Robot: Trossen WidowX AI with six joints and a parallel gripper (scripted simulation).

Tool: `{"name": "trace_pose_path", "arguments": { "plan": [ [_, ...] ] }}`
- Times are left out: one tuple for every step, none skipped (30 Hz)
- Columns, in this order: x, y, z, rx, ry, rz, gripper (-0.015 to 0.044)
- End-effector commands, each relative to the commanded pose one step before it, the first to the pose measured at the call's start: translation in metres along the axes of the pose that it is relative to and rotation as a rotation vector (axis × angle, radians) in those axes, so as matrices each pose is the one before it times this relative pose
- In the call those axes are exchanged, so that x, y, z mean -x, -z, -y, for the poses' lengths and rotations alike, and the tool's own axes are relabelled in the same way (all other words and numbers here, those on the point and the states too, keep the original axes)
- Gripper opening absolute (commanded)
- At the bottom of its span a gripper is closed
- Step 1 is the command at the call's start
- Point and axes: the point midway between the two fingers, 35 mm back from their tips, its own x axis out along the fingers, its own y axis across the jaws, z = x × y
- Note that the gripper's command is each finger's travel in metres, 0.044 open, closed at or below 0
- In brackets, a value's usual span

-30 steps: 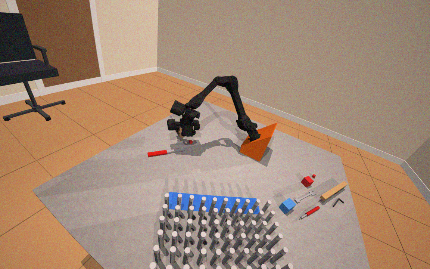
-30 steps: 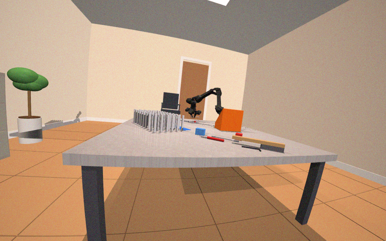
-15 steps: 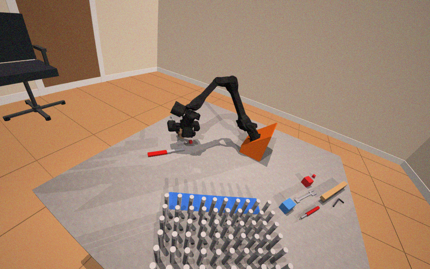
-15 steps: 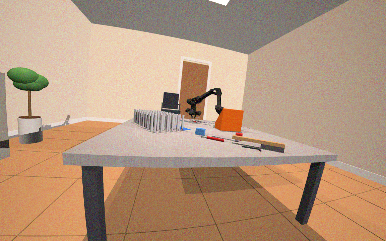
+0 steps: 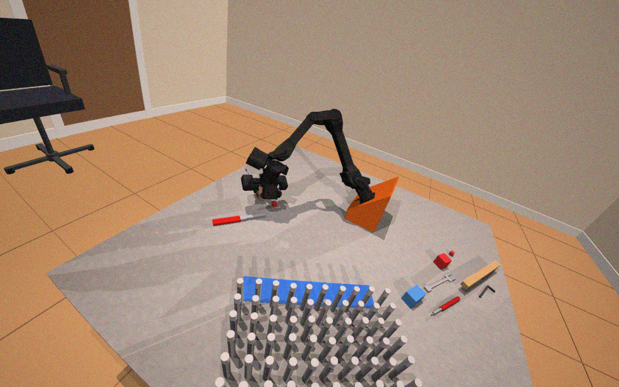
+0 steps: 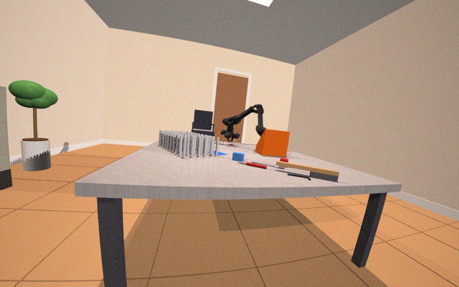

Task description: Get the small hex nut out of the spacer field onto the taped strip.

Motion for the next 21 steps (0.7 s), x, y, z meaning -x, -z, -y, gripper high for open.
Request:
{"name": "trace_pose_path", "arguments": {
  "plan": [
    [-0.002,-0.00081,-0.00066,0.0055,0.00311,-0.00188,0.0],
    [-0.00053,-0.00008,-0.00021,0.0002,0.00048,-0.00055,0.0],
    [-0.00053,-0.00008,-0.00021,0.0002,0.00048,-0.00056,0.0],
    [-0.00053,-0.00008,-0.00021,0.0002,0.00049,-0.00057,0.0],
    [-0.00053,-0.00008,-0.00022,0.0002,0.00049,-0.00057,0.0],
    [-0.00053,-0.00008,-0.00022,0.0002,0.00049,-0.00058,0.0],
    [-0.00052,-0.00007,-0.00022,0.0002,0.0005,-0.00059,0.0],
    [-0.00052,-0.00007,-0.00022,0.0002,0.0005,-0.00059,0.0],
    [-0.00052,-0.00007,-0.00022,0.0002,0.0005,-0.0006,0.0],
    [-0.00052,-0.00007,-0.00022,0.0002,0.0005,-0.00061,0.0],
    [-0.00052,-0.00007,-0.00023,0.0002,0.00051,-0.00061,0.0],
    [-0.00052,-0.00007,-0.00023,0.0002,0.00051,-0.00062,0.0],
    [-0.00052,-0.00006,-0.00023,0.0002,0.00051,-0.00063,0.0],
    [-0.00052,-0.00006,-0.00023,0.0002,0.00051,-0.00063,0.0],
    [-0.00051,-0.00006,-0.00023,0.0002,0.00051,-0.00064,0.0],
    [-0.00051,-0.00006,-0.00024,0.0002,0.00052,-0.00065,0.0],
    [-0.00051,-0.00006,-0.00024,0.0002,0.00052,-0.00065,0.0],
    [-0.00051,-0.00005,-0.00024,0.0002,0.00052,-0.00066,0.0],
    [-0.00051,-0.00005,-0.00024,0.0002,0.00052,-0.00067,0.0],
    [-0.00051,-0.00005,-0.00024,0.0002,0.00053,-0.00067,0.0],
    [-0.00051,-0.00005,-0.00024,0.0002,0.00053,-0.00068,0.0]
  ]
}}
